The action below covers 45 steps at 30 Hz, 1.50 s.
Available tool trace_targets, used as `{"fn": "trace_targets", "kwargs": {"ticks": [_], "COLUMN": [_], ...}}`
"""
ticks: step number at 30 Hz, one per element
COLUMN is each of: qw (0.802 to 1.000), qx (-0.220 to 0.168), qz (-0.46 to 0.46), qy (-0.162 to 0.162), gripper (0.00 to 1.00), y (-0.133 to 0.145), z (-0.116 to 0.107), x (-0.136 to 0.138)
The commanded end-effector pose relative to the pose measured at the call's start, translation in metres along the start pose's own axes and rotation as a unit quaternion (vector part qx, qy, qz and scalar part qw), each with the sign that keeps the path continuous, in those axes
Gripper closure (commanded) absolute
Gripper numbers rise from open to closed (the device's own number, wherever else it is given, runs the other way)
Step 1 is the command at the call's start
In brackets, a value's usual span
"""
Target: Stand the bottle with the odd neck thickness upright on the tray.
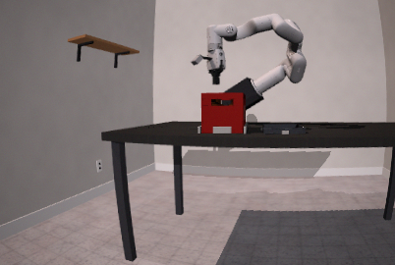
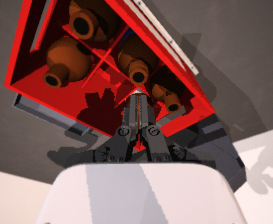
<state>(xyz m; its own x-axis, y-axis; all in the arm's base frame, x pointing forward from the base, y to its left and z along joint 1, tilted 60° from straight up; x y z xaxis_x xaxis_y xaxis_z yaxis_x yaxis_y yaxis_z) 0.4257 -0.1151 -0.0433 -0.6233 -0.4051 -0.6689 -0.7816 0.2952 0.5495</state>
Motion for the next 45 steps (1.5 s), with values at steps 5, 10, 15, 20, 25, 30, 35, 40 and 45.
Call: {"fn": "trace_targets", "kwargs": {"ticks": [5,10,15,20,25,30,35,40,45], "qw": [1.000,1.000,1.000,1.000,1.000,1.000,1.000,1.000,1.000], "qx": [0.002,0.002,0.002,0.002,0.002,0.002,0.002,0.002,0.002], "qz": [-0.001,-0.001,-0.001,-0.001,-0.001,-0.001,-0.001,-0.001,-0.001], "qy": [0.000,0.000,0.000,0.000,0.000,0.000,0.000,0.000,0.000], "gripper": [1.00,1.00,1.00,1.00,1.00,1.00,1.00,1.00,0.35], "y": [-0.001,-0.001,-0.001,0.004,0.038,0.064,0.070,0.070,0.070], "z": [-0.002,-0.002,-0.002,-0.002,-0.003,-0.001,-0.001,-0.001,-0.001], "x": [0.000,0.000,0.000,-0.005,-0.033,-0.050,-0.053,-0.053,-0.053]}}
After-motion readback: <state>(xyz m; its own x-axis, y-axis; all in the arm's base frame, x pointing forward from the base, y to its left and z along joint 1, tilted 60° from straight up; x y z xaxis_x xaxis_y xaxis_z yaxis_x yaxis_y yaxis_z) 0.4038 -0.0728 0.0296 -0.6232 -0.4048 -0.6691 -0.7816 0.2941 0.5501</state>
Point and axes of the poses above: the point where the finger pads meet when closed, its own z axis out along the fingers, its own x axis across the jaws, y = z × x, the point moved 7 cm from there along -z, back along the fingers, and after that the axes turned 8 degrees about z, right-handed, at the moved point
